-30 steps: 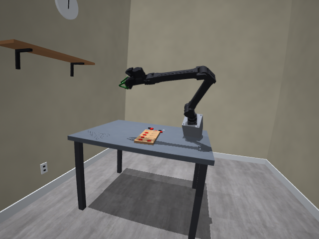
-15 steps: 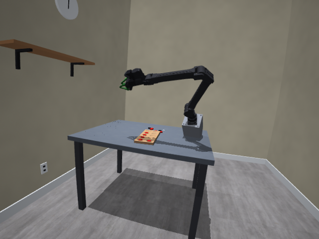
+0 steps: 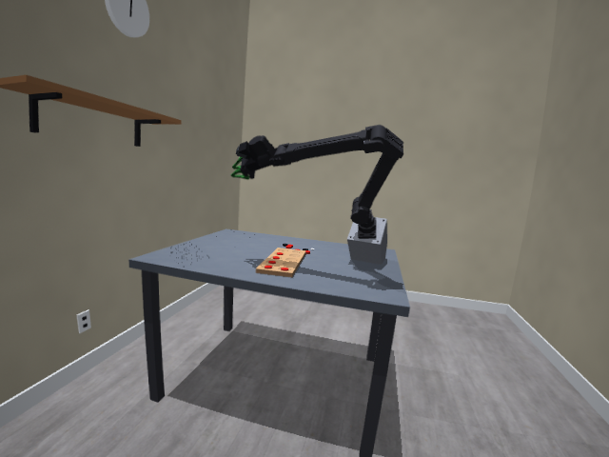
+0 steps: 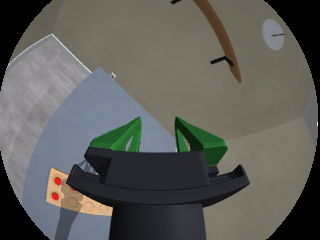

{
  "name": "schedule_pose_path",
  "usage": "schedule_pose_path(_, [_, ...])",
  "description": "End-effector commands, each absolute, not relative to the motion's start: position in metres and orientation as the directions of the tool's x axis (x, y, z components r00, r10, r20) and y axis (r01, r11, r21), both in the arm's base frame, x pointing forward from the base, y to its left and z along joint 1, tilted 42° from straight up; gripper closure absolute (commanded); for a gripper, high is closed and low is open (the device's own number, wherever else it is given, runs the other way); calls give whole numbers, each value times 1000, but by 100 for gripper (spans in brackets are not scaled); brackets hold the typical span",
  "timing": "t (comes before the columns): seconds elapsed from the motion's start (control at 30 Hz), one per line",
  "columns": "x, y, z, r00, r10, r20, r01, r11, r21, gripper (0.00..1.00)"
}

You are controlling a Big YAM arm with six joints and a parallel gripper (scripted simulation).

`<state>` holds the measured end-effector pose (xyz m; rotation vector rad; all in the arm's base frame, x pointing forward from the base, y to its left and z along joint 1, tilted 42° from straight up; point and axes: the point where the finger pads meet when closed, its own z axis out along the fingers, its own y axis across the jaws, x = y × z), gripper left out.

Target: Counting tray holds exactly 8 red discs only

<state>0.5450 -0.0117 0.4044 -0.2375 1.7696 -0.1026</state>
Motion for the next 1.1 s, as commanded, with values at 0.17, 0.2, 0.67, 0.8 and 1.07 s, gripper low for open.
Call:
schedule_pose_path(0.17, [557,-38,331,-339,-336,-879,-170,940,-294,54])
schedule_pose_path(0.2, [557,-38,331,-339,-336,-879,-170,940,-294,54])
schedule_pose_path(0.67, [558,-45,295,-391,-400,-829,-235,914,-330,54])
schedule_pose_path(0.8, [555,-50,261,-428,-457,-780,-311,885,-348,54])
schedule_pose_path(1.07, [565,-33,308,-343,-480,-807,-306,870,-387,54])
